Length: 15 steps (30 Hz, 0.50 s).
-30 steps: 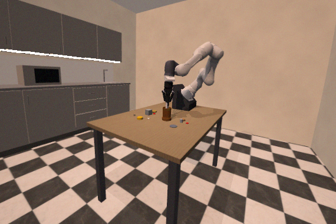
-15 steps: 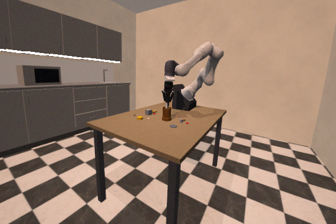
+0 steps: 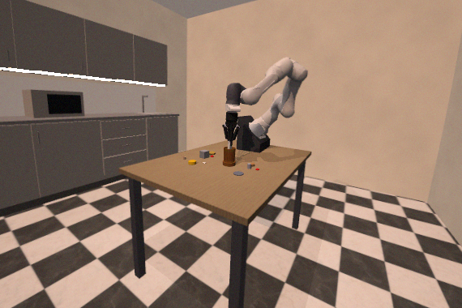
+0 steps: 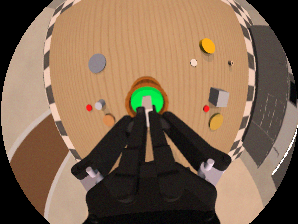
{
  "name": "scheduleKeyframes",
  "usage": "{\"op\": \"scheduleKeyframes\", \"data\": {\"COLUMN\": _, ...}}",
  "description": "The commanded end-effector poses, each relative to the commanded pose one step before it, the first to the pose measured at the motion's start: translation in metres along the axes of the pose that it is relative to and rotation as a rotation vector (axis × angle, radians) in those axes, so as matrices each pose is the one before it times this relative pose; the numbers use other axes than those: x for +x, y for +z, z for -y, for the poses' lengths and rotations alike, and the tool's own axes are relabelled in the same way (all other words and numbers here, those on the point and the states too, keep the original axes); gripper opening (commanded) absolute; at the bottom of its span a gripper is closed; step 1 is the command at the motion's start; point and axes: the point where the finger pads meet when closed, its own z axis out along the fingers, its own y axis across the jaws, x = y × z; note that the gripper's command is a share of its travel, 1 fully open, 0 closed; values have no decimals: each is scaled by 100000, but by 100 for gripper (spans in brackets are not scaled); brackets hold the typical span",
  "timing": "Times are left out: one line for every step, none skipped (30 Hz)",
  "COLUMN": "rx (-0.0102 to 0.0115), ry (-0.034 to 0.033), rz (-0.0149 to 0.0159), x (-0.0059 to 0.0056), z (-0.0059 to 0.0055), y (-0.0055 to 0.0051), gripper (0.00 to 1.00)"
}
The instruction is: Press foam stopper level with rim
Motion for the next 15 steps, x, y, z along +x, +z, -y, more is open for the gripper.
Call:
{"op": "scheduleKeyframes", "data": {"rx": 1774, "ry": -256, "rz": 2350, "x": -889, "z": 734, "y": 1165, "gripper": 0}}
{"op": "scheduleKeyframes", "data": {"rx": 0, "ry": 0, "rz": 0, "x": 0, "z": 0, "y": 0, "gripper": 0}}
{"op": "scheduleKeyframes", "data": {"rx": 0, "ry": 0, "rz": 0, "x": 0, "z": 0, "y": 0, "gripper": 0}}
{"op": "scheduleKeyframes", "data": {"rx": 0, "ry": 0, "rz": 0, "x": 0, "z": 0, "y": 0, "gripper": 0}}
{"op": "scheduleKeyframes", "data": {"rx": 0, "ry": 0, "rz": 0, "x": 0, "z": 0, "y": -1, "gripper": 0}}
{"op": "scheduleKeyframes", "data": {"rx": 0, "ry": 0, "rz": 0, "x": 1, "z": 0, "y": -5, "gripper": 0}}
{"op": "scheduleKeyframes", "data": {"rx": 0, "ry": 0, "rz": 0, "x": 2, "z": -1, "y": -12, "gripper": 0}}
{"op": "scheduleKeyframes", "data": {"rx": 0, "ry": 0, "rz": 0, "x": 3, "z": -2, "y": -22, "gripper": 0}}
{"op": "scheduleKeyframes", "data": {"rx": 0, "ry": 0, "rz": 0, "x": 5, "z": -3, "y": -35, "gripper": 0}}
{"op": "scheduleKeyframes", "data": {"rx": 0, "ry": 0, "rz": 0, "x": 0, "z": 0, "y": 0, "gripper": 0}}
{"op": "scheduleKeyframes", "data": {"rx": 0, "ry": 0, "rz": 0, "x": 0, "z": 0, "y": 0, "gripper": 0}}
{"op": "scheduleKeyframes", "data": {"rx": 0, "ry": 0, "rz": 0, "x": 7, "z": -5, "y": -49, "gripper": 0}}
{"op": "scheduleKeyframes", "data": {"rx": 0, "ry": 0, "rz": 0, "x": 9, "z": -6, "y": -66, "gripper": 0}}
{"op": "scheduleKeyframes", "data": {"rx": 0, "ry": 0, "rz": 0, "x": 12, "z": -8, "y": -84, "gripper": 0}}
{"op": "scheduleKeyframes", "data": {"rx": 0, "ry": 0, "rz": 0, "x": 14, "z": -10, "y": -103, "gripper": 0}}
